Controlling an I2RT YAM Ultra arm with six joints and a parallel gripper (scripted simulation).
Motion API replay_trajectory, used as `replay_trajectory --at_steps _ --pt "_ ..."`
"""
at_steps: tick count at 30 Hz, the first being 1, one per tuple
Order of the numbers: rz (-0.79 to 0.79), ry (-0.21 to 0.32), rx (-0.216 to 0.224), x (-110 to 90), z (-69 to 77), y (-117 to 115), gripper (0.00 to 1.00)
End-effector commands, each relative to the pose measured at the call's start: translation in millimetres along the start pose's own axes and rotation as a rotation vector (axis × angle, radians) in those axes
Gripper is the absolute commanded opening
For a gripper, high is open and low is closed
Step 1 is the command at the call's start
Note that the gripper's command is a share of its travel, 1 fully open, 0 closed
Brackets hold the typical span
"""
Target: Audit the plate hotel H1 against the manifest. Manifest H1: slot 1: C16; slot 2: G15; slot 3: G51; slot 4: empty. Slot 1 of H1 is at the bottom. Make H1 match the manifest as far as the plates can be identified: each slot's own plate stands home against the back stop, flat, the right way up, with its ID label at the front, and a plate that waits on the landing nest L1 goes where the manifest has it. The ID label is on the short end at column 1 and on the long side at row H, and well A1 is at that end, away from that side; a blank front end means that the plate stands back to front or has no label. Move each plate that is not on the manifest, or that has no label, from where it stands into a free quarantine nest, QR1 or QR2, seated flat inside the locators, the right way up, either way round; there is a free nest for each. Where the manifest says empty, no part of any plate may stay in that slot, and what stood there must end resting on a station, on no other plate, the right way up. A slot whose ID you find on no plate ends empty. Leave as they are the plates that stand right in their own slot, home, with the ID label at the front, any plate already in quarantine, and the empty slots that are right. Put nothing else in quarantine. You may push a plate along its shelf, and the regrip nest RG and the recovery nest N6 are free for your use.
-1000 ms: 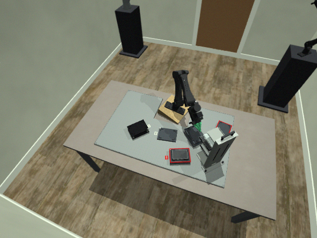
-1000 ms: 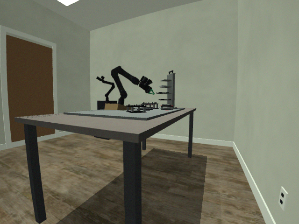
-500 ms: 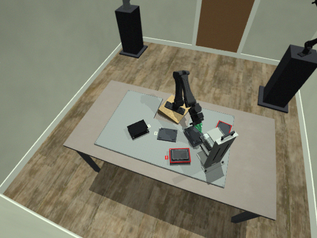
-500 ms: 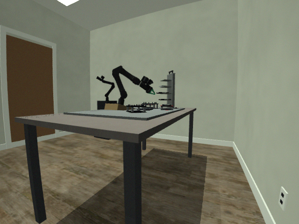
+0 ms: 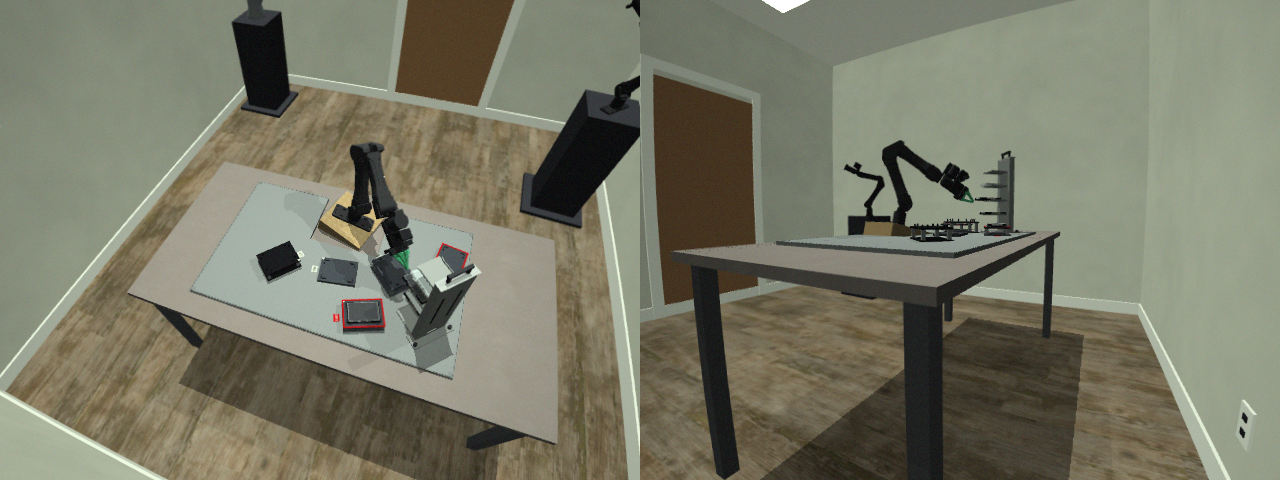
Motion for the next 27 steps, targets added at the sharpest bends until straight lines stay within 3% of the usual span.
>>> replay_trajectory --at_steps 1,4,6,27 --pt "0.007 -0.074 -0.007 22 -0.3 0 0.0" --pt "0.01 -0.093 -0.006 27 3.8 1 0.0" --pt "0.008 -0.07 -0.004 23 -2.9 0 0.0" --pt "0.009 -0.08 -0.003 31 -11.4 0 0.0"
Point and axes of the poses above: the point where the finger pads meet when closed, its own z axis back along the fingers, its own y axis across the jaws, x = y × z, the point moved 10 cm from there along z, back along the fingers, and after that the axes turned 8 degrees about z, right-handed, at the moved point
